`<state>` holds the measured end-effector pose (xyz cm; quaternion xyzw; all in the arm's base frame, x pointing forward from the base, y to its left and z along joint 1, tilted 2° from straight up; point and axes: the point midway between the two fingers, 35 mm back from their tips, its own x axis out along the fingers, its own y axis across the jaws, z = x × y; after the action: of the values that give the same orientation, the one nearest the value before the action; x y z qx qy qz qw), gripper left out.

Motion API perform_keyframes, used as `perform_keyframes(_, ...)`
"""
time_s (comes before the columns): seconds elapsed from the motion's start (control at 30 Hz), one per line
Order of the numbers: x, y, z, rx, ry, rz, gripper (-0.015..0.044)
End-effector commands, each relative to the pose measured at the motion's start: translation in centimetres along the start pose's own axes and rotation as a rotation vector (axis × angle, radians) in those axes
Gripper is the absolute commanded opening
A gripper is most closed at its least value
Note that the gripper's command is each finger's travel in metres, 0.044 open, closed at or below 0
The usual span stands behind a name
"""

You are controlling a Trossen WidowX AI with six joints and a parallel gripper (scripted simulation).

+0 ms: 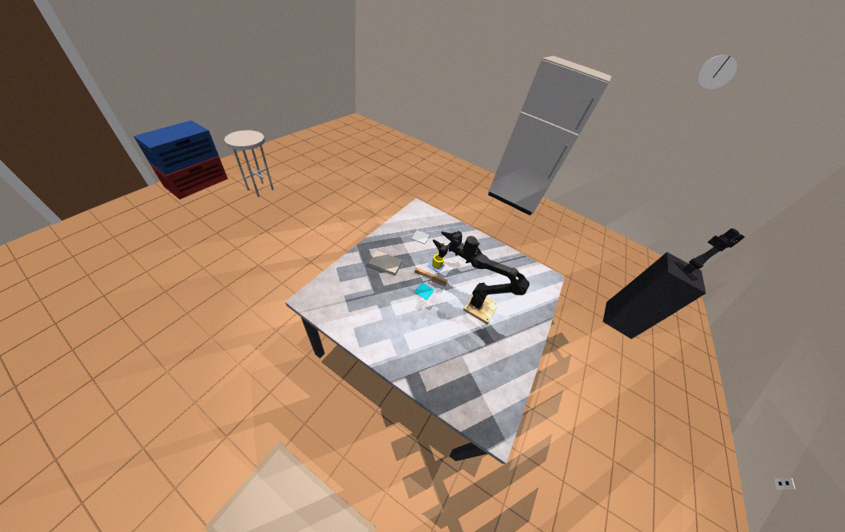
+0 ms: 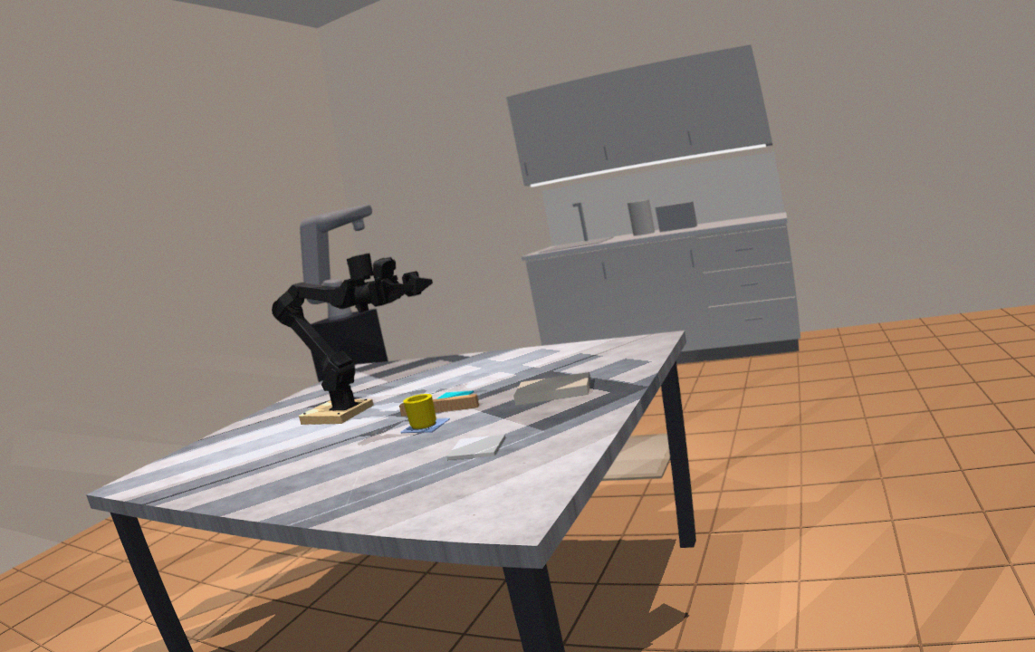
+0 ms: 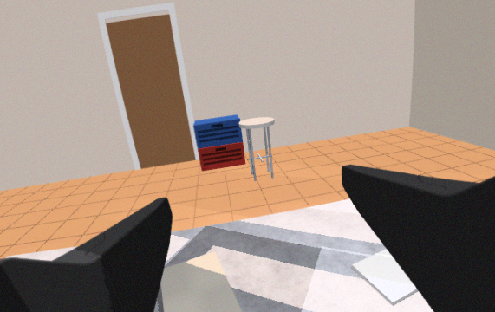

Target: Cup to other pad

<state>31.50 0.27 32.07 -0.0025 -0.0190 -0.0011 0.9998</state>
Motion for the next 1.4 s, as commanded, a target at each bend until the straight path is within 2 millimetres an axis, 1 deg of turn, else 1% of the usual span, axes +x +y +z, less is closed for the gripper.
perform_keyframes(0.0, 0.2, -0.1, -0.2, -0.012, 0.014, -0.002, 0.0374)
perform_keyframes(0.03, 0.6, -0.3, -0.8, -0.049, 0.055, -0.007, 0.0348)
perform_keyframes(0.07, 1.4, -0.6, -1.8, -0.109, 0.124, -0.011, 0.0321)
perform_keyframes(0.17, 3.3, -2.1, -5.5, -0.314, 0.375, 0.007, 0.0243)
perform_keyframes(0.27, 4.2, -3.7, -9.3, -0.495, 0.625, 0.080, 0.0167)
perform_keyframes(0.37, 4.1, -5.2, -12.8, -0.646, 0.863, 0.210, 0.0167)
perform_keyframes(0.47, 3.2, -6.6, -15.9, -0.758, 1.079, 0.396, 0.0167)
perform_keyframes(0.53, 2.4, -7.3, -17.5, -0.805, 1.195, 0.535, 0.0167)
perform_keyframes(0.63, 0.9, -8.2, -19.3, -0.838, 1.324, 0.751, 0.0167)
perform_keyframes(0.7, 0.1, -8.6, -19.9, -0.842, 1.369, 0.853, 0.0167)
perform_keyframes(0.73, 0.0, -8.7, -19.9, -0.842, 1.374, 0.866, 0.0167)
perform_keyframes(1.2, -0.2, -8.9, -20.0, -0.842, 1.374, 0.866, 0.0167)
perform_keyframes(1.37, -0.1, -8.9, -20.4, -0.842, 1.374, 0.866, 0.0167)
